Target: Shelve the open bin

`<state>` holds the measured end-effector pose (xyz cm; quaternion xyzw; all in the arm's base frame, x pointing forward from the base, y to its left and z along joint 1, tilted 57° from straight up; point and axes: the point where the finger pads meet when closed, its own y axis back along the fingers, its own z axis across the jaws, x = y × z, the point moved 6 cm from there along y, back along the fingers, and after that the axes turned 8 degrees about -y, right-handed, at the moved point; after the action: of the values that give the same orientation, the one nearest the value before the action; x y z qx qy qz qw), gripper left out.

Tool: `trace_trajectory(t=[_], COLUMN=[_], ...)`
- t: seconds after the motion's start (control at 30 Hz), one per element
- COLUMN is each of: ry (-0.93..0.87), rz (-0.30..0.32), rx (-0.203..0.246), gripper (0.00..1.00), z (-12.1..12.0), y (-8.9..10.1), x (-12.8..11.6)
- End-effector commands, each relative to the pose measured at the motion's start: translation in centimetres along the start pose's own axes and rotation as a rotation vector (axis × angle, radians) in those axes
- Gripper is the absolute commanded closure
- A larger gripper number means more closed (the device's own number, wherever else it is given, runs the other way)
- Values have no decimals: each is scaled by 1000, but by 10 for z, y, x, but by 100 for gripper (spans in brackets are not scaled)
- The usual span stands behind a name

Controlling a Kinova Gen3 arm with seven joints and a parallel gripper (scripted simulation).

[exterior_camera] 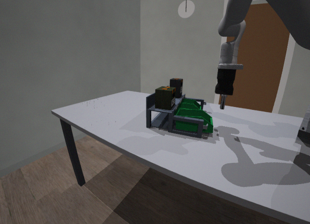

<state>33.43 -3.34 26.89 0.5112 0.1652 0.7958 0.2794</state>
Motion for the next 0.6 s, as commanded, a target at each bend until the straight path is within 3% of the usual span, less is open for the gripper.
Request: trace_trajectory(t=[0.0,0.57], ry=[0,0], rz=[1,1], rx=[1,1], gripper=[100,100], z=[0,-1], y=[-2,-46], x=[0,0])
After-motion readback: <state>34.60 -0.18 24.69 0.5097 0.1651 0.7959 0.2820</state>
